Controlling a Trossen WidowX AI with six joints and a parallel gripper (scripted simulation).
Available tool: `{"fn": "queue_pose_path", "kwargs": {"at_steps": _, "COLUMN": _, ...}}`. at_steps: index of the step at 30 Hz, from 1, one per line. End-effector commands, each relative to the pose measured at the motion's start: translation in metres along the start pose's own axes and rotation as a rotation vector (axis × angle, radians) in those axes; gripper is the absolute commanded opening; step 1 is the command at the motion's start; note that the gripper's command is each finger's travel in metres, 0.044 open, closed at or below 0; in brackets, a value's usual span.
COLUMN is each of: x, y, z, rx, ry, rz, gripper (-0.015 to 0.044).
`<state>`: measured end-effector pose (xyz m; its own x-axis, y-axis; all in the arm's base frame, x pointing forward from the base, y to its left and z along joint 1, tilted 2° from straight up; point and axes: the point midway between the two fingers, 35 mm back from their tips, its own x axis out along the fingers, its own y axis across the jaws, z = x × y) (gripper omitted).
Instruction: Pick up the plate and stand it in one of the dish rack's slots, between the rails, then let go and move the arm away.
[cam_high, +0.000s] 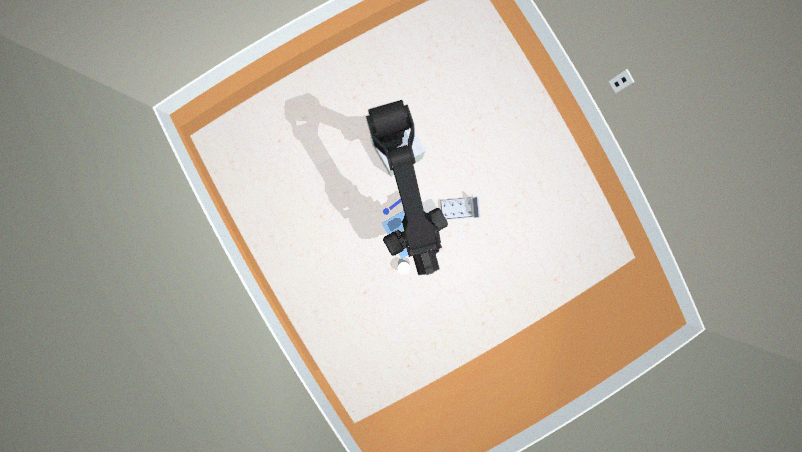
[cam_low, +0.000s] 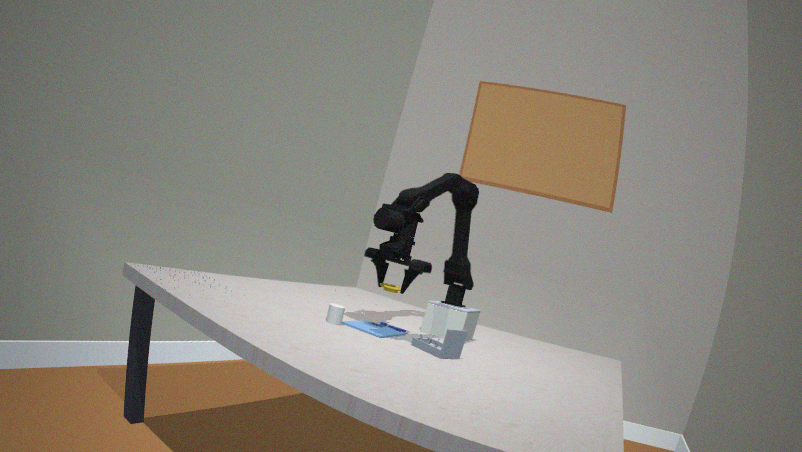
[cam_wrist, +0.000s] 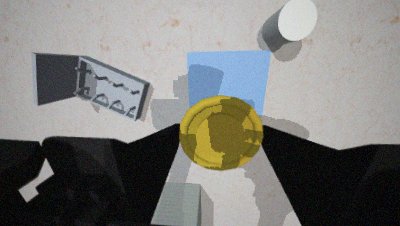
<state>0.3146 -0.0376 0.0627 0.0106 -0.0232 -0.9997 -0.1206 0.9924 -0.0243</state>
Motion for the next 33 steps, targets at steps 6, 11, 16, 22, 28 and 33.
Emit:
{"fn": "queue_pose_path", "kwargs": {"at_steps": 6, "x": -0.048, "y": 0.0, "z": 0.0, "rx": 0.006, "ry": -0.01, "rz": -0.006, "gripper": 0.0}}
{"fn": "queue_pose_path", "kwargs": {"at_steps": 11, "x": -0.055, "y": 0.002, "z": -0.002, "rx": 0.012, "ry": -0.01, "rz": -0.005, "gripper": 0.0}}
{"fn": "queue_pose_path", "kwargs": {"at_steps": 16, "x": -0.055, "y": 0.038, "z": -0.003, "rx": 0.158, "ry": -0.011, "rz": -0.001, "gripper": 0.0}}
{"fn": "queue_pose_path", "kwargs": {"at_steps": 22, "x": -0.054, "y": 0.086, "z": -0.011, "rx": 0.363, "ry": -0.009, "rz": 0.005, "gripper": 0.0}}
{"fn": "queue_pose_path", "kwargs": {"at_steps": 28, "x": -0.053, "y": 0.098, "z": -0.014, "rx": 0.413, "ry": -0.008, "rz": 0.006, "gripper": 0.0}}
{"fn": "queue_pose_path", "kwargs": {"at_steps": 33, "x": -0.041, "y": 0.102, "z": -0.005, "rx": 0.384, "ry": -0.021, "rz": 0.065, "gripper": 0.0}}
